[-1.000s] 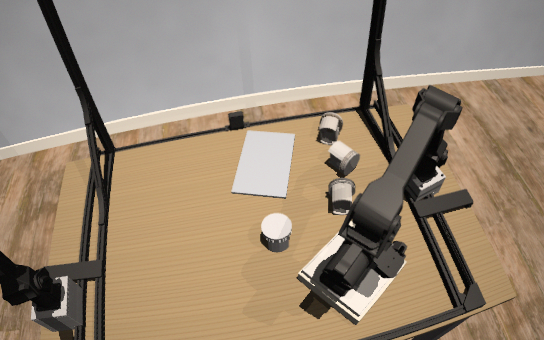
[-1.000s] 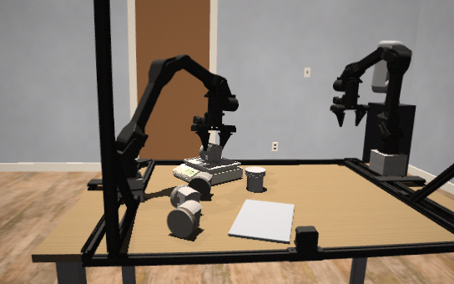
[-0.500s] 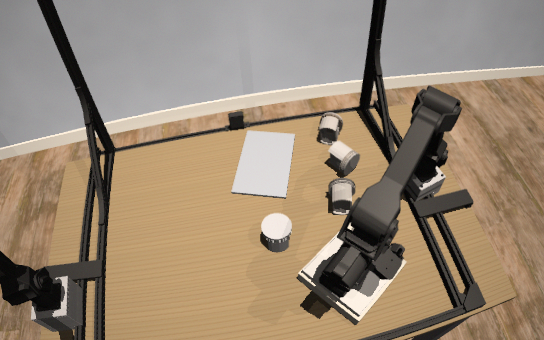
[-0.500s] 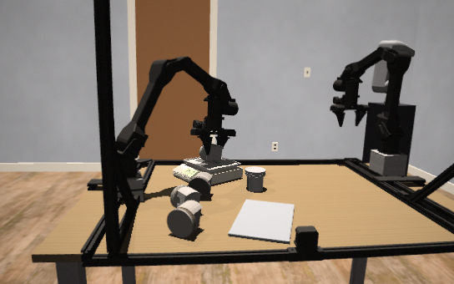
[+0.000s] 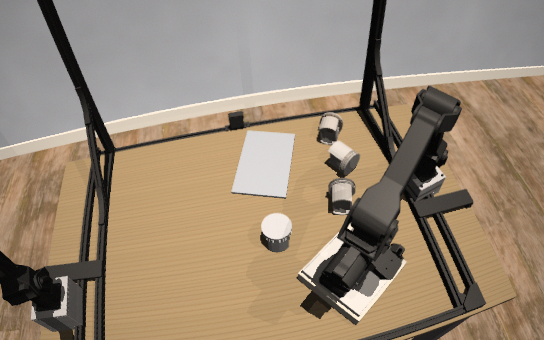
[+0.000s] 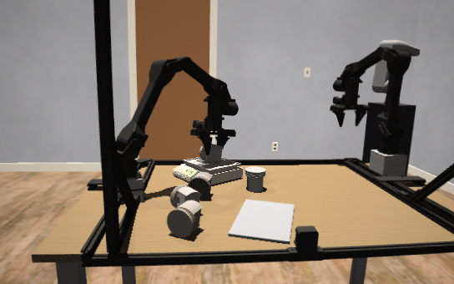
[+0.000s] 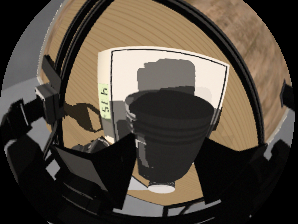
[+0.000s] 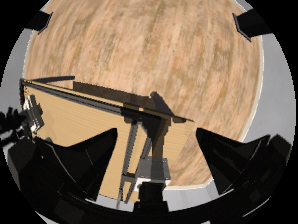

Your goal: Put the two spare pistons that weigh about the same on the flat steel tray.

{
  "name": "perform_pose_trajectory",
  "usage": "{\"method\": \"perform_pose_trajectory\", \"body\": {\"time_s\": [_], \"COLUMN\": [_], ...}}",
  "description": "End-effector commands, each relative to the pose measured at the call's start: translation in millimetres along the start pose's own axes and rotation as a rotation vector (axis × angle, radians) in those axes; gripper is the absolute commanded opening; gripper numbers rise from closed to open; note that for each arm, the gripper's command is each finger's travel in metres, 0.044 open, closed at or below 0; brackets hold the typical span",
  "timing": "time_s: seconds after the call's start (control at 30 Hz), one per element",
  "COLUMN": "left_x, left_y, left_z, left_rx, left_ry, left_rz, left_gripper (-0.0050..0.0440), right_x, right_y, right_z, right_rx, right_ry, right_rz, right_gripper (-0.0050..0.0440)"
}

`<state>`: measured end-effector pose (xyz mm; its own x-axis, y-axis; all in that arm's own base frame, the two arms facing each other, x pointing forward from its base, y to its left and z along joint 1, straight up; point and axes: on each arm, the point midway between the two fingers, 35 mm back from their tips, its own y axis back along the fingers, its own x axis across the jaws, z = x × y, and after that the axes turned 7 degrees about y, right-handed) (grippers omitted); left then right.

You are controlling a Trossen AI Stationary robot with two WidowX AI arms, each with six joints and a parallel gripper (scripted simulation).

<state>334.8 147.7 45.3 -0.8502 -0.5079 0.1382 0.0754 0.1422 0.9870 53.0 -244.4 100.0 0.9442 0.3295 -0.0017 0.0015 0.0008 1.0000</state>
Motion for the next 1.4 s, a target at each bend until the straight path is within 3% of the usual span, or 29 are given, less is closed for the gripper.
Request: {"method": "perform_pose_trajectory", "body": {"time_s": [0.0, 0.27, 1.37], "left_x": [2, 2, 8], "left_y": [-3, -3, 45], "left_z": [0, 0, -4], "left_rx": [0.003, 0.003, 0.003], "left_ry": [0.002, 0.002, 0.002], "left_rz": [0.009, 0.009, 0.009], "left_gripper": [0.0158, 0.0158, 0.0158], "right_x": [0, 0, 0], "right_y": [0, 0, 0], "right_z": [0, 0, 0], "right_rx": [0.000, 0.000, 0.000], "right_ry": [0.001, 0.001, 0.001], "right_rz": [0.002, 0.002, 0.002], "right_gripper": [0.0440, 0.0440, 0.0440]}}
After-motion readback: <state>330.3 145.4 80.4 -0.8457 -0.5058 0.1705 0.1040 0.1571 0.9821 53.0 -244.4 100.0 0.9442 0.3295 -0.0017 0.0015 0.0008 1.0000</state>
